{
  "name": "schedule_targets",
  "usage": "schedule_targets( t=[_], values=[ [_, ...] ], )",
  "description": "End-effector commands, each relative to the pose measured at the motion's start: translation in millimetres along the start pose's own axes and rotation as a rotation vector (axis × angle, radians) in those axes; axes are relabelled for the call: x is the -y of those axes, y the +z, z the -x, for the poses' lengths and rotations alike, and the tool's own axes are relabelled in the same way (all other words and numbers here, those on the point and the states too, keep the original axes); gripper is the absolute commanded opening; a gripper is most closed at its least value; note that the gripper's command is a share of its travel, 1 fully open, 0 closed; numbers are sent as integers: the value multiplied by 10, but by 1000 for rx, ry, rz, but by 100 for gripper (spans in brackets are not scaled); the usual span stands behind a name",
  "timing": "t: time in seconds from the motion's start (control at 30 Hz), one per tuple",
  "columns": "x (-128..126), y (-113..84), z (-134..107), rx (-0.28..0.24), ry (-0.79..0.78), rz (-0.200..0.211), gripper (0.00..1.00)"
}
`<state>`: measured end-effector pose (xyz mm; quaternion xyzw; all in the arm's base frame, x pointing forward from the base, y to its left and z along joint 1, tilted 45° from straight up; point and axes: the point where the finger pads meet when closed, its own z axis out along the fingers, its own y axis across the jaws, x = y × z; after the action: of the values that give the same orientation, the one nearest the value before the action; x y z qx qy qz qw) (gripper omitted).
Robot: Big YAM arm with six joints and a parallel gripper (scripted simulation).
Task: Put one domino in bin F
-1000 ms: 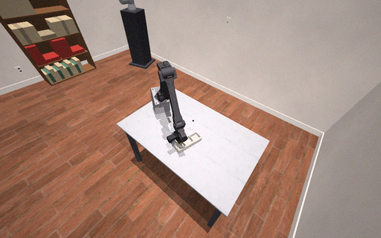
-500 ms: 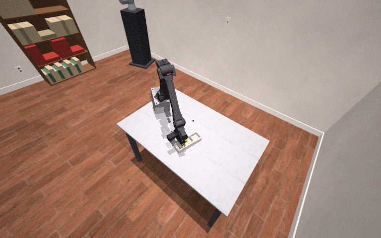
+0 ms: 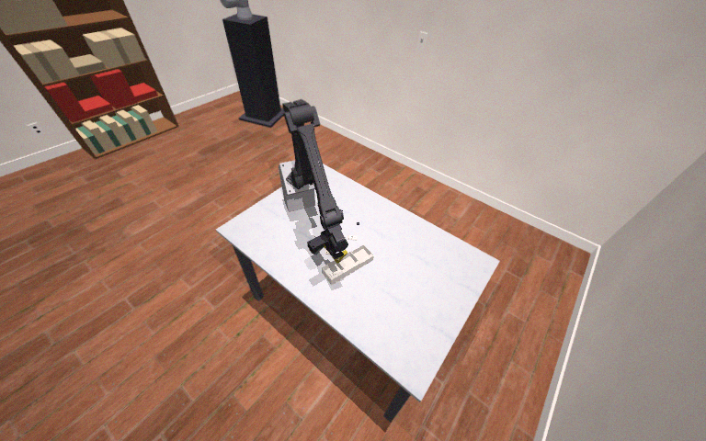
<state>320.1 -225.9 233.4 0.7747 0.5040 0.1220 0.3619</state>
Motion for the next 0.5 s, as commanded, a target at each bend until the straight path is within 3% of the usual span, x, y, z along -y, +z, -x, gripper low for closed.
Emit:
schedule_targets(
  t=[0.0,0.47],
  values=[
    [-302,-355,33,10,8,69,100],
    [-296,-870,38,10,9,74,100]
  ],
)
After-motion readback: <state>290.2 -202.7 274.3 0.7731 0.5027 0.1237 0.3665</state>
